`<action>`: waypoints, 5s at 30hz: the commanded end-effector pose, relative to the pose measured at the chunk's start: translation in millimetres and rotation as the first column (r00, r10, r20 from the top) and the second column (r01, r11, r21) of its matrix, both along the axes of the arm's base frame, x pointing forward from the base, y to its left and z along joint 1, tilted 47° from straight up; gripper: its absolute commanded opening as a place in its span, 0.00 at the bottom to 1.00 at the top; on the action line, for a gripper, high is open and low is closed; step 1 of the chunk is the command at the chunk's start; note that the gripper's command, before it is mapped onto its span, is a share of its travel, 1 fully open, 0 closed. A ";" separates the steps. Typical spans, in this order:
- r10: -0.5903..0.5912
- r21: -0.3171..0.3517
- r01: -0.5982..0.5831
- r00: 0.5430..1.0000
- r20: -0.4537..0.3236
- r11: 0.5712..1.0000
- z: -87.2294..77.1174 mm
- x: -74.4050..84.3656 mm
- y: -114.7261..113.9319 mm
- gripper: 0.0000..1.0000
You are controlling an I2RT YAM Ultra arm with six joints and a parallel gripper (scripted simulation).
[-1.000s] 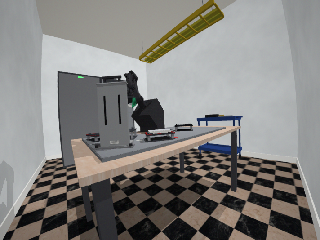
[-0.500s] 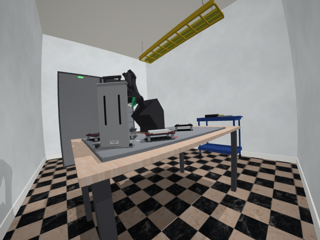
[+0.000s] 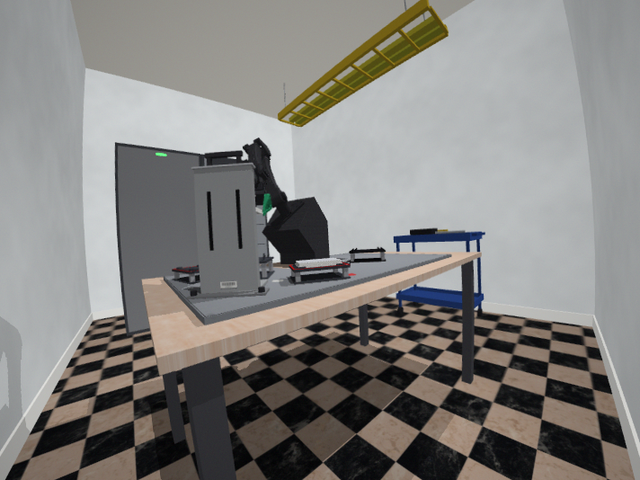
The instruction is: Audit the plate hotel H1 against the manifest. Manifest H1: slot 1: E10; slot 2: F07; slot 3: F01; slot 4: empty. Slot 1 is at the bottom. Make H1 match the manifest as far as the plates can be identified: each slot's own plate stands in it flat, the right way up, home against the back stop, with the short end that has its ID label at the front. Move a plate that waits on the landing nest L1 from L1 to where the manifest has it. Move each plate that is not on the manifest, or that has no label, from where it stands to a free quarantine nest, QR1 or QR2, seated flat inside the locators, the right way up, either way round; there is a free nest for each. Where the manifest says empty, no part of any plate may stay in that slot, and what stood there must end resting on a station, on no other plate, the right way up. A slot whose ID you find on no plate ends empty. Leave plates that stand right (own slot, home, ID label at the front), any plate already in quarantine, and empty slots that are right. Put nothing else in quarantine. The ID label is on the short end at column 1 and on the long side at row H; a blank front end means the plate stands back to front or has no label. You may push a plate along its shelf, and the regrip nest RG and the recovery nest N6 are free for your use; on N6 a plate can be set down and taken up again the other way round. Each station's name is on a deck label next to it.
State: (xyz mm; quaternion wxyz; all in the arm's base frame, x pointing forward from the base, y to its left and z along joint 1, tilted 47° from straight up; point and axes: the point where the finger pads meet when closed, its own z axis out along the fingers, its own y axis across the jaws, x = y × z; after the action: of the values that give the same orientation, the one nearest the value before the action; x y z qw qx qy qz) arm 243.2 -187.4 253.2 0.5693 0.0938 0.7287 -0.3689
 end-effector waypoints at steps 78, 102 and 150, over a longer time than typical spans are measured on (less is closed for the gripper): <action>0.021 -0.029 -0.020 0.999 0.049 0.999 29.9 23.5 -5.8 0.87; 0.023 -0.031 -0.021 0.998 0.050 0.999 35.7 35.2 -10.7 0.87; 0.025 -0.032 -0.023 0.998 0.050 0.999 40.1 46.7 -16.4 0.87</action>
State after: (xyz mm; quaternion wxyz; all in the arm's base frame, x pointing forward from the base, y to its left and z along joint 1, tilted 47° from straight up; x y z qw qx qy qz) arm 282.6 -206.1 276.0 0.5755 0.0911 0.7232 -0.3708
